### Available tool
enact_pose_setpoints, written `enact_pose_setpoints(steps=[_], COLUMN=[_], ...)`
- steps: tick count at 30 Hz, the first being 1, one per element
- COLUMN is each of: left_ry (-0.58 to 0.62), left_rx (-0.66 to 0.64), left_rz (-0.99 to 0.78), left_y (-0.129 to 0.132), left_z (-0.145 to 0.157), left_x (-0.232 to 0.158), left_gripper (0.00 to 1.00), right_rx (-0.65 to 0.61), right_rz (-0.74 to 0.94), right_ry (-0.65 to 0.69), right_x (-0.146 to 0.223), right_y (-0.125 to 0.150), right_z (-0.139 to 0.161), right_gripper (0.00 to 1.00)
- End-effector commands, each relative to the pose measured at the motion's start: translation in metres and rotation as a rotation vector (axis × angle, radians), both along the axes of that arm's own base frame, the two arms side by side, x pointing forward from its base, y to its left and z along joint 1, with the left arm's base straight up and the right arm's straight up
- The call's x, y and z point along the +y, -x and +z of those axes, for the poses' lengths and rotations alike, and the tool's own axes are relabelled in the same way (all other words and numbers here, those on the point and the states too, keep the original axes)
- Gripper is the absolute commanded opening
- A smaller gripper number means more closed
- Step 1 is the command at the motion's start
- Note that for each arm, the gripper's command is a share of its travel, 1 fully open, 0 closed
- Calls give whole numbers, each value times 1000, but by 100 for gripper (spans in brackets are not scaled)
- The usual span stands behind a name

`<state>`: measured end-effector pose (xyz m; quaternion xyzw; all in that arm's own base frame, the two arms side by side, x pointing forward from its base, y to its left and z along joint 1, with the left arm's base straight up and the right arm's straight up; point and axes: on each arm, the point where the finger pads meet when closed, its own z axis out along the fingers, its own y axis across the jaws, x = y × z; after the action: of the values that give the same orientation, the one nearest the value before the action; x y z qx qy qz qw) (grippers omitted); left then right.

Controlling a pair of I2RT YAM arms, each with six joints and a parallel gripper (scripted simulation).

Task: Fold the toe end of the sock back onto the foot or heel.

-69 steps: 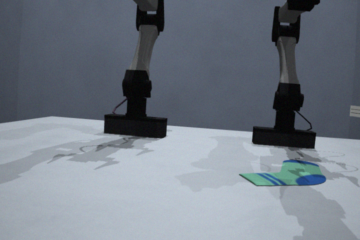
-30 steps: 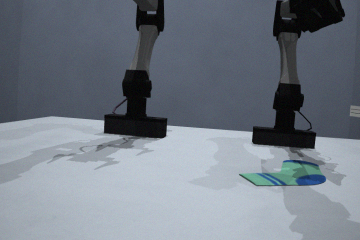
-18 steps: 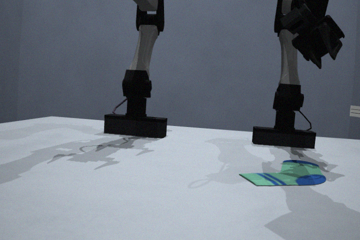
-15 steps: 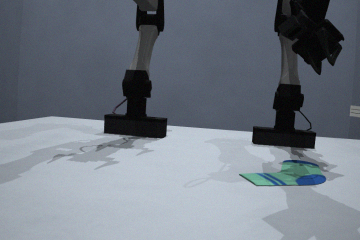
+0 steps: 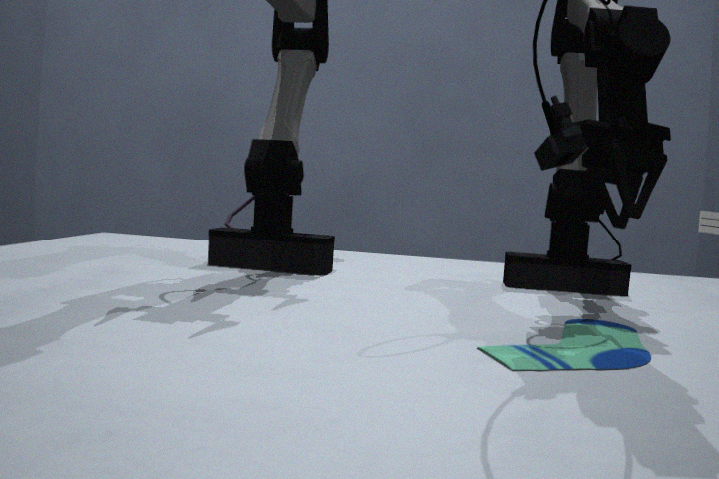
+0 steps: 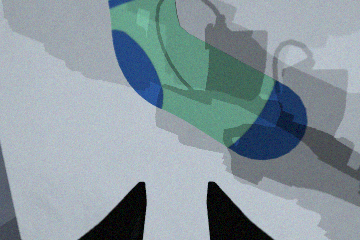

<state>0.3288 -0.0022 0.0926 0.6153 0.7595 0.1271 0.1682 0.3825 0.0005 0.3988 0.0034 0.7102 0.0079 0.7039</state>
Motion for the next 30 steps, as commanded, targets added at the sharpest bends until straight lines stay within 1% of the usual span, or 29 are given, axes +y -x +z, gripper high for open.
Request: enact_pose_setpoints(steps=[1, 2, 6, 7, 9, 11, 12, 13, 14, 16, 17, 18, 20, 21, 25, 26, 30], left_ry=[-52, -57, -91, -94, -104, -115, -113, -99, -109, -109, -121, -103, -111, -114, -113, -104, -106], left_rx=[95, 154, 269, 281, 351, 336, 347, 381, 335, 335, 280, 340, 286, 269, 274, 308, 293], left_rz=[-162, -200, -351, -391, -470, -513, -517, -516, -497, -497, -464, -427, -420, -417, -417, -419, -426], left_y=[16, 30, 52, 53, 69, 61, 64, 77, 63, 63, 51, 64, 50, 47, 49, 56, 52], left_z=[-11, -25, -42, -41, -52, -46, -49, -58, -48, -48, -41, -60, -44, -41, -41, -69, -82], left_x=[-5, -6, -5, -6, -5, -6, -5, -6, -5, -5, -5, -4, -4, -4, -4, -4, -3], left_gripper=[33, 33, 33, 33, 33, 33, 33, 33, 33, 33, 33, 33, 33, 33, 33, 33, 33], right_rx=[-31, -31, -31, -31, -31, -31, -31, -31, -31, -31, -31, -31, -31, -31, -31, -31, -31], right_rz=[3, 3, 3, 3, 3, 3, 3, 3, 3, 3, 3, 3, 3, 3, 3, 3, 3], right_ry=[3, 3, 3, 3, 3, 3, 3, 3, 3, 3, 3, 3, 3, 3, 3, 3, 3], right_x=[1, 1, 1, 1, 1, 1, 1, 1, 1, 1, 1, 1, 1, 1, 1, 1, 1], right_y=[3, 3, 3, 3, 3, 3, 3, 3, 3, 3, 3, 3, 3, 3, 3, 3, 3], right_z=[13, 13, 13, 13, 13, 13, 13, 13, 13, 13, 13, 13, 13, 13, 13, 13, 13], right_gripper=[100, 100, 100, 100, 100, 100, 100, 100, 100, 100, 100, 100, 100, 100, 100, 100, 100])
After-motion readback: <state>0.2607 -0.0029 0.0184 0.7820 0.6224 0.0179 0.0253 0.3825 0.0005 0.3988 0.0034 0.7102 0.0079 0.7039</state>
